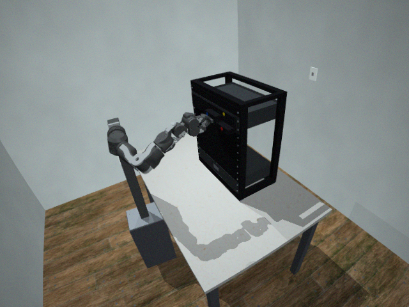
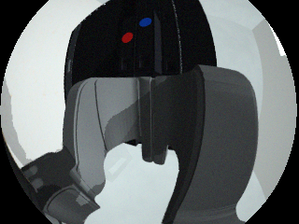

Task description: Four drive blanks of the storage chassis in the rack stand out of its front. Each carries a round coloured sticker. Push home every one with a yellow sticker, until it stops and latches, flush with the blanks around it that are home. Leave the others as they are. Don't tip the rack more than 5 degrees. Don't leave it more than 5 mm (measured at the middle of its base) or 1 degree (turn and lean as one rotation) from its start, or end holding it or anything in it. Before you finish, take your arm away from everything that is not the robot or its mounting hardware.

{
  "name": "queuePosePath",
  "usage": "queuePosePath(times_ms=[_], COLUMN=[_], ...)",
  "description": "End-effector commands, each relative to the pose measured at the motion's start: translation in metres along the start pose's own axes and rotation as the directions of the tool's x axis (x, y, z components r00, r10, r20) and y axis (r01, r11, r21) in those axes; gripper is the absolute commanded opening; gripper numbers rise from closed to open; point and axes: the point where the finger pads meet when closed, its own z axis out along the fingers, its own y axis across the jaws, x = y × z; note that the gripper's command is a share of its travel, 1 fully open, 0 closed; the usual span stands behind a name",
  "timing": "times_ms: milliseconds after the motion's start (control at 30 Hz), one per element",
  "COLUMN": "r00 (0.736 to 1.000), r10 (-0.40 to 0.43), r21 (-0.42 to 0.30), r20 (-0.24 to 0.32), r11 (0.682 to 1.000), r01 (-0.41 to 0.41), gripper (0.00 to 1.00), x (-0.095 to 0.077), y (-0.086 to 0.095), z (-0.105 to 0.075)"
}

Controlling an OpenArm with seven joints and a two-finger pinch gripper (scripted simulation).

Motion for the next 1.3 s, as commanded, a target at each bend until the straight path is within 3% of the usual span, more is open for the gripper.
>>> queuePosePath(times_ms=[0, 167, 667, 967, 1267], r00=[1.0, 1.0, 1.0, 1.0, 1.0], r10=[0.022, 0.022, 0.022, 0.022, 0.022], r21=[-0.002, -0.003, -0.003, -0.003, -0.003], r20=[0.013, 0.013, 0.013, 0.014, 0.014], r11=[1.0, 1.0, 1.0, 1.0, 1.0], r01=[-0.022, -0.022, -0.022, -0.021, -0.022], gripper=[0.0, 0.0, 0.0, 0.0, 0.0], x=[-0.003, -0.003, -0.003, -0.004, -0.007], y=[0.001, 0.001, 0.001, 0.0, -0.001], z=[-0.006, -0.02, -0.029, -0.051, -0.094])
